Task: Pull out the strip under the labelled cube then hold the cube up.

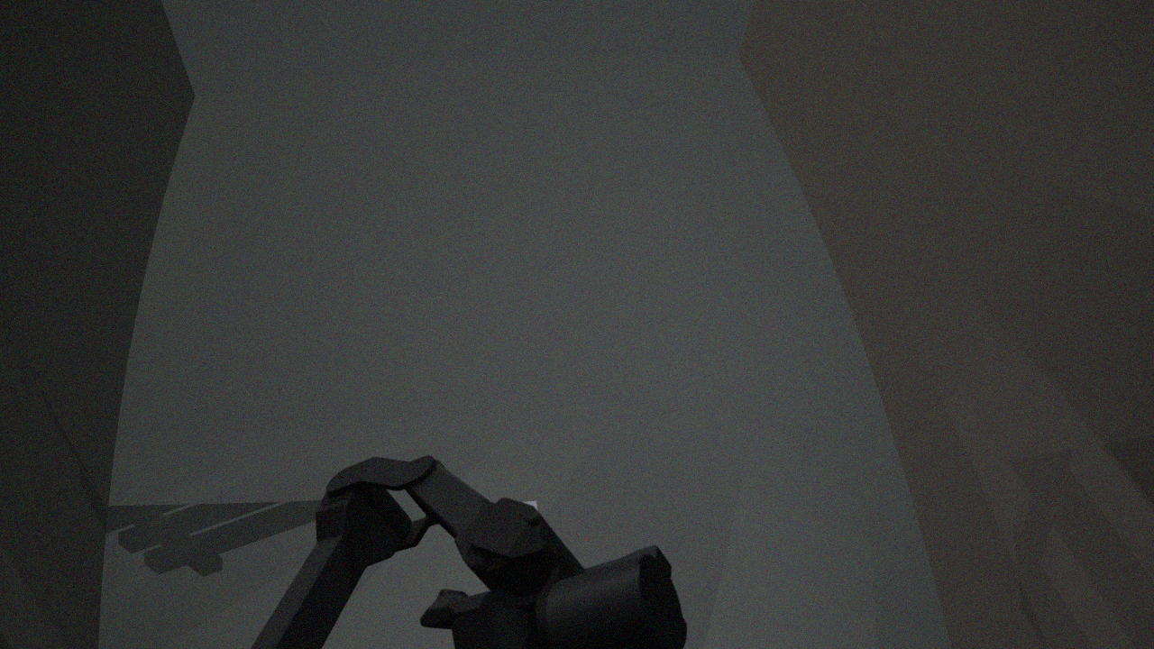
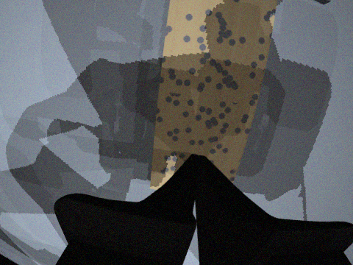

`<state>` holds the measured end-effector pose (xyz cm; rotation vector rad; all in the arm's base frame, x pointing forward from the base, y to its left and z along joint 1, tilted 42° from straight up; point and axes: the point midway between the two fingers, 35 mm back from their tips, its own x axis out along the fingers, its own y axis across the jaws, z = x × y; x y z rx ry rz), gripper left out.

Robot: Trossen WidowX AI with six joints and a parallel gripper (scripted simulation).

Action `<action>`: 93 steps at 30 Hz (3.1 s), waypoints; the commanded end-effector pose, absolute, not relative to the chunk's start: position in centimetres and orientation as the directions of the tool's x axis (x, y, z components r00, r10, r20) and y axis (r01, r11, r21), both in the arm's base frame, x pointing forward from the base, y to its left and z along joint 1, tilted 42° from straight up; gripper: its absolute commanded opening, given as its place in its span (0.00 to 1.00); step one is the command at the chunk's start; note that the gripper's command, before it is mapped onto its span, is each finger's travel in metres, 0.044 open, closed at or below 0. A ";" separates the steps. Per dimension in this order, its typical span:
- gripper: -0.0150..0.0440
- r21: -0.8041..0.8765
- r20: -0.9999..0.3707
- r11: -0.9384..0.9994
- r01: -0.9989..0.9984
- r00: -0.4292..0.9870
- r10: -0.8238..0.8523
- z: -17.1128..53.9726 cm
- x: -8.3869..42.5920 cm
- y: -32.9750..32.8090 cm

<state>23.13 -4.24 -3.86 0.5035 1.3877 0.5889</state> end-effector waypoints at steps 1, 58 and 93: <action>0.25 0.656 -0.750 0.751 -0.078 0.047 0.660 -4.3 21.6 -3.6; 0.34 0.653 -0.752 0.752 -0.090 0.048 0.658 -0.8 23.4 -6.9; 1.00 0.651 -0.751 0.751 -0.108 0.055 0.659 2.7 37.7 -7.1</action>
